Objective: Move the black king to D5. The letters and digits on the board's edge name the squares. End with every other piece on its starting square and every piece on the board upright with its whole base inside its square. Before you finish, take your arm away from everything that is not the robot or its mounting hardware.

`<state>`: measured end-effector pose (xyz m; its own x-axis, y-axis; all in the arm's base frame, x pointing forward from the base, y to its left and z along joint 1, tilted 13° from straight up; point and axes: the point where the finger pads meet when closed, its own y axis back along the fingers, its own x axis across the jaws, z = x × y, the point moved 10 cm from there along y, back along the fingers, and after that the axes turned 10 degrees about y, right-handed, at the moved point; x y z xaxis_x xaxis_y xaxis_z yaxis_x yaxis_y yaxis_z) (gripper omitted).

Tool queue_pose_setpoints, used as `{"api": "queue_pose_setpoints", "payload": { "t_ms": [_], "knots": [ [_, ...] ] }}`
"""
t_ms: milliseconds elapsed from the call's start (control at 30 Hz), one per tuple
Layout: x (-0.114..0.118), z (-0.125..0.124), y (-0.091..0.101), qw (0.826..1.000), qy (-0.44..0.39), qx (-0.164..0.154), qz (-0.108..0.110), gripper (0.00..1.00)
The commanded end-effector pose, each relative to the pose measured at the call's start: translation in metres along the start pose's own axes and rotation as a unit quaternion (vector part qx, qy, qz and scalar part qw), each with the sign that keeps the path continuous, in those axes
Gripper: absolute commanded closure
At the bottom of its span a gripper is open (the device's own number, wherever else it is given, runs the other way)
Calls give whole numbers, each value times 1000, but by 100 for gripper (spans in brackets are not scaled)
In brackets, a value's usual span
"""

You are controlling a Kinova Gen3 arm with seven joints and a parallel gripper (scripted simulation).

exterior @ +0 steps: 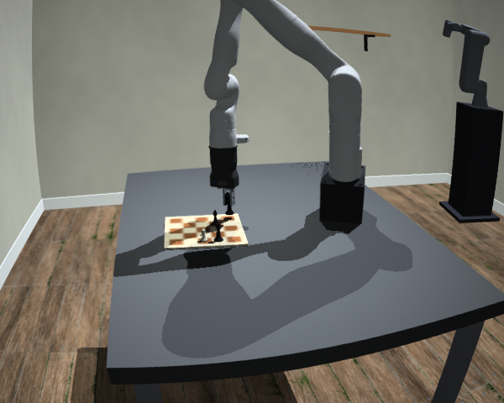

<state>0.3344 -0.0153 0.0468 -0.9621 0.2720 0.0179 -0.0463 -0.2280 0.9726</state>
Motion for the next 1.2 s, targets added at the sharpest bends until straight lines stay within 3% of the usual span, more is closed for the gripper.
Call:
{"api": "queue_pose_setpoints", "payload": {
  "t_ms": [0, 133, 200, 533, 1033, 1167],
  "knots": [
    [-5, 1, 17, 1000, 2, 0, -11, 100],
    [-4, 1, 40, 1000, 2, 0, -11, 100],
    [-4, 1, 40, 1000, 2, 0, -11, 100],
    [-3, 2, 83, 1000, 2, 0, -11, 100],
    [-3, 2, 87, 1000, 3, 0, -11, 100],
    [-8, 4, 87, 999, 46, 0, -10, 100]
  ]
}}
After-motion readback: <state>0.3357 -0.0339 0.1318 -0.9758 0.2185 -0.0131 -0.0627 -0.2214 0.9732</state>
